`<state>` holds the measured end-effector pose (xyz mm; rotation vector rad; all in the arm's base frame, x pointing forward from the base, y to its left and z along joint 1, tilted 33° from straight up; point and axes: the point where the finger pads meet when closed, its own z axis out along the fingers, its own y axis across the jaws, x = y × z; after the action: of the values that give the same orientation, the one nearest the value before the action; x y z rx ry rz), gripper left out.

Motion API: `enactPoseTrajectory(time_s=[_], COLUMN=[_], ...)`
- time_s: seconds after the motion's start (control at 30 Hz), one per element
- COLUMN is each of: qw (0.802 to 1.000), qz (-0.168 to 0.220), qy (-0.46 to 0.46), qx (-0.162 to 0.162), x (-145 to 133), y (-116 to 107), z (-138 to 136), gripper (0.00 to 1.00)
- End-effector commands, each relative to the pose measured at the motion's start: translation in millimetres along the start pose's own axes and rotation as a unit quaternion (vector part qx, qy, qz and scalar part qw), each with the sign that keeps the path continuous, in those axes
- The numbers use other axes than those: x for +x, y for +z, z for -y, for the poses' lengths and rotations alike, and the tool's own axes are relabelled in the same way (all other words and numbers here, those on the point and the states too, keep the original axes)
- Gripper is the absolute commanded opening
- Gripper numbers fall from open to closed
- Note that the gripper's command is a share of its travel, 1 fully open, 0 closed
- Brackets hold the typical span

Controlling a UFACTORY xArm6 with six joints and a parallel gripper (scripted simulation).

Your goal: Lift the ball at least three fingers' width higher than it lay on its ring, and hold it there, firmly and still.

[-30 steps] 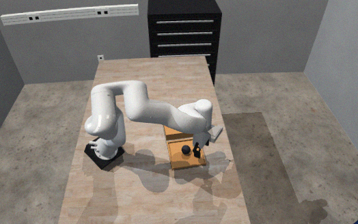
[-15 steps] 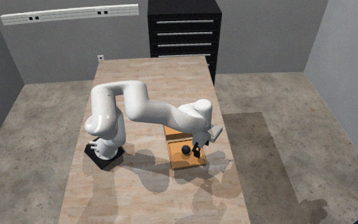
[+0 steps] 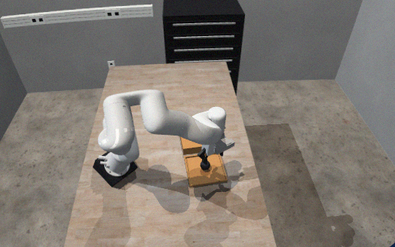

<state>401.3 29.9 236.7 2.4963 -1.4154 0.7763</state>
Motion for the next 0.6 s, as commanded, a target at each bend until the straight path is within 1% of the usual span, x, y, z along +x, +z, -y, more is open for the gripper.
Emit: enactPoseTrajectory(time_s=[0.0,0.13,0.57], qw=[0.990,0.978,0.978], qz=[-0.010,-0.010,-0.010], qy=[0.139,0.207,0.209], qx=[0.006,0.008,0.008], x=[-43.5,-53.1,-53.5], y=[14.6,17.7,17.9], z=[2.5,1.4,1.4], gripper=[1.00,1.00,1.00])
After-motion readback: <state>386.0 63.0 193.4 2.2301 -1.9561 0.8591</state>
